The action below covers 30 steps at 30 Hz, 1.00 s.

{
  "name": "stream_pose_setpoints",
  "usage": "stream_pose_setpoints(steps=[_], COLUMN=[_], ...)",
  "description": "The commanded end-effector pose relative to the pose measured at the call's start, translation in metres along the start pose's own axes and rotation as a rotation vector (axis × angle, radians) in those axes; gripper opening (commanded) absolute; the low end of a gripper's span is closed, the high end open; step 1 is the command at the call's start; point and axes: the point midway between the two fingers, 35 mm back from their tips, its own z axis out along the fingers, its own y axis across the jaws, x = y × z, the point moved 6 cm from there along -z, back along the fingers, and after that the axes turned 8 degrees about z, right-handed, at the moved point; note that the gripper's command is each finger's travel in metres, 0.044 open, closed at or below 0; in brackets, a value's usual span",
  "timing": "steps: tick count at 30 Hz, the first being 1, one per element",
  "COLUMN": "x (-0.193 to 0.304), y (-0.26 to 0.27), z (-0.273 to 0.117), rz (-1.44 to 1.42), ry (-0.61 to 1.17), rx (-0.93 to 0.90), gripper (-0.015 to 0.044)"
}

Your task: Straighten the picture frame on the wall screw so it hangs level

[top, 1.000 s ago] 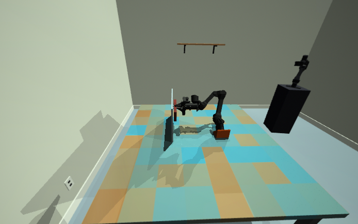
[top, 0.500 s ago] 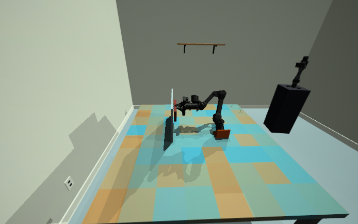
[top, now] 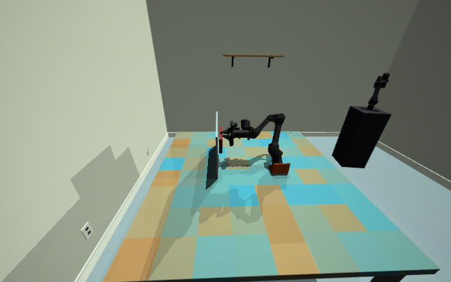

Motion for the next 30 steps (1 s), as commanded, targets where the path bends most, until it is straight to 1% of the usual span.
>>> stream_pose_setpoints(steps=[1, 30], x=[-0.0003, -0.0007], y=[-0.0002, 0.0002], z=[0.0, 0.0], rz=[0.03, 0.176], ry=[0.001, 0.001], rx=[0.001, 0.002], gripper=[0.0, 0.0])
